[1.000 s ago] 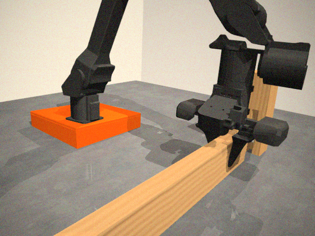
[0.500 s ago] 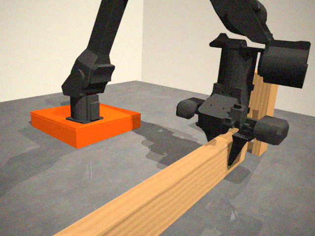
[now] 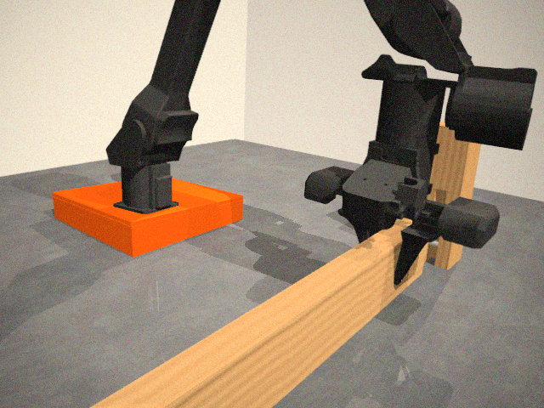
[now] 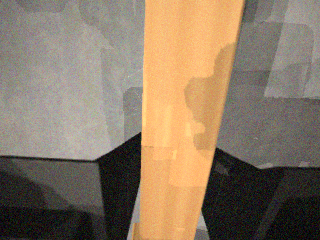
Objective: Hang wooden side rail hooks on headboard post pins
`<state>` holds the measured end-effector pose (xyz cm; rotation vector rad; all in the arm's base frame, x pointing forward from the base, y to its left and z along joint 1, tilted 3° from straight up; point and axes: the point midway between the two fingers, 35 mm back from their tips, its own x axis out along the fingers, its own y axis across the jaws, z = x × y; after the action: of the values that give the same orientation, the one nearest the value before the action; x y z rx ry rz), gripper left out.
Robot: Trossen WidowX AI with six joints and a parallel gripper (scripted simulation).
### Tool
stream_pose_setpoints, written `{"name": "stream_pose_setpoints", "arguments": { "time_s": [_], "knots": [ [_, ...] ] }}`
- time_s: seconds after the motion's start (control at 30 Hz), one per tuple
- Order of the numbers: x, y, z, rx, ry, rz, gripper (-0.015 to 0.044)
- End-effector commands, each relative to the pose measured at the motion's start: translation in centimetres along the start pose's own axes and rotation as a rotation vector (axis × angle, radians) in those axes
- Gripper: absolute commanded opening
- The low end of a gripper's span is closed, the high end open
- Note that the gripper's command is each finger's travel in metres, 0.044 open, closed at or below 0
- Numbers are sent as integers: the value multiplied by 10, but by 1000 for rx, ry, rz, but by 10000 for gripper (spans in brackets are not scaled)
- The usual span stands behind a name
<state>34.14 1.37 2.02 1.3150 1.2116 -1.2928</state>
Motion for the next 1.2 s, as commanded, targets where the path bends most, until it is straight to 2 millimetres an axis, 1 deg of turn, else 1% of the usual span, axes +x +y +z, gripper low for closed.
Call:
{"name": "stream_pose_setpoints", "arguments": {
  "time_s": [0.0, 1.17],
  "knots": [
    [-9, 4, 0, 8, 1, 23, 0],
    [-15, 4, 0, 8, 1, 23, 0]
  ]
}}
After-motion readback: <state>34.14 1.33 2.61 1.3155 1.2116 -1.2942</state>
